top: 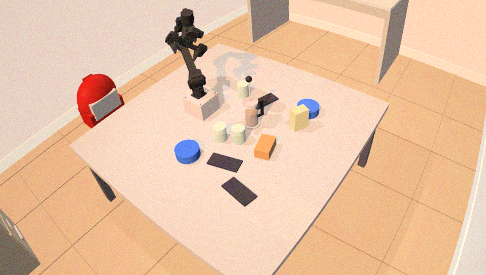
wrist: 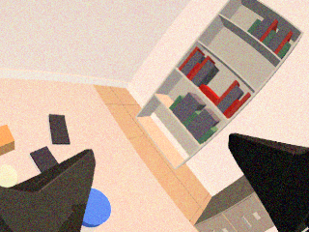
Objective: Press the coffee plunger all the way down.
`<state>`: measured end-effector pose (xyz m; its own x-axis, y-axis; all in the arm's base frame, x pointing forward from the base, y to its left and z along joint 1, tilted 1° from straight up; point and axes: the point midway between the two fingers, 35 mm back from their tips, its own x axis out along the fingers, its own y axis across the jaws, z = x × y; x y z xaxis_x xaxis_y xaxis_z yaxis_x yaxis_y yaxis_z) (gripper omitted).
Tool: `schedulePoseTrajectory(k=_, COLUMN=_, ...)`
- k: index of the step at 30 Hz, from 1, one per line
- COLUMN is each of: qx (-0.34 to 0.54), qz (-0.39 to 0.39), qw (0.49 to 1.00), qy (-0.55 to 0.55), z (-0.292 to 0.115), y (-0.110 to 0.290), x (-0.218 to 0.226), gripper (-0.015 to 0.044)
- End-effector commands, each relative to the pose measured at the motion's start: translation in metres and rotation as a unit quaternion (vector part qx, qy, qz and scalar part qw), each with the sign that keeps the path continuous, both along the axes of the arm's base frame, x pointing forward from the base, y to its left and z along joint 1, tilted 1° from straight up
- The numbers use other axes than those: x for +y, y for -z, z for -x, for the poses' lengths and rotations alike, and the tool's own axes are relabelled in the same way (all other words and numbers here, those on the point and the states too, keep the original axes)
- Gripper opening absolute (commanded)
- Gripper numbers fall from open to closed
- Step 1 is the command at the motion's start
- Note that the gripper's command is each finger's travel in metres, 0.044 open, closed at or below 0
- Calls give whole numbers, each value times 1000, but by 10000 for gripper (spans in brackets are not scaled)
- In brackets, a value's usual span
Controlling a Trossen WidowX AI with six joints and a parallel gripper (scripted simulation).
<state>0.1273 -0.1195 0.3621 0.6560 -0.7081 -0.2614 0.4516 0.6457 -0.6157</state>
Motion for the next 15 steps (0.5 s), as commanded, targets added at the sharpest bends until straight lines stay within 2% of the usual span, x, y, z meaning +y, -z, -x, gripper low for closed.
schedulePoseTrajectory(k=1, qx=-17, qz=-59, qw=994, qy=-85, z=-39, y=15, x=22, gripper=440)
schedulePoseTrajectory(k=8, qx=-20, qz=-211, qw=941, qy=-264, z=-100, y=54, x=105, gripper=440)
schedulePoseTrajectory(k=13, qx=17, qz=-316, qw=877, qy=-362, z=-114, y=83, x=177, gripper=440)
schedulePoseTrajectory(k=15, qx=24, qz=-330, qw=867, qy=-373, z=-114, y=87, x=186, gripper=440)
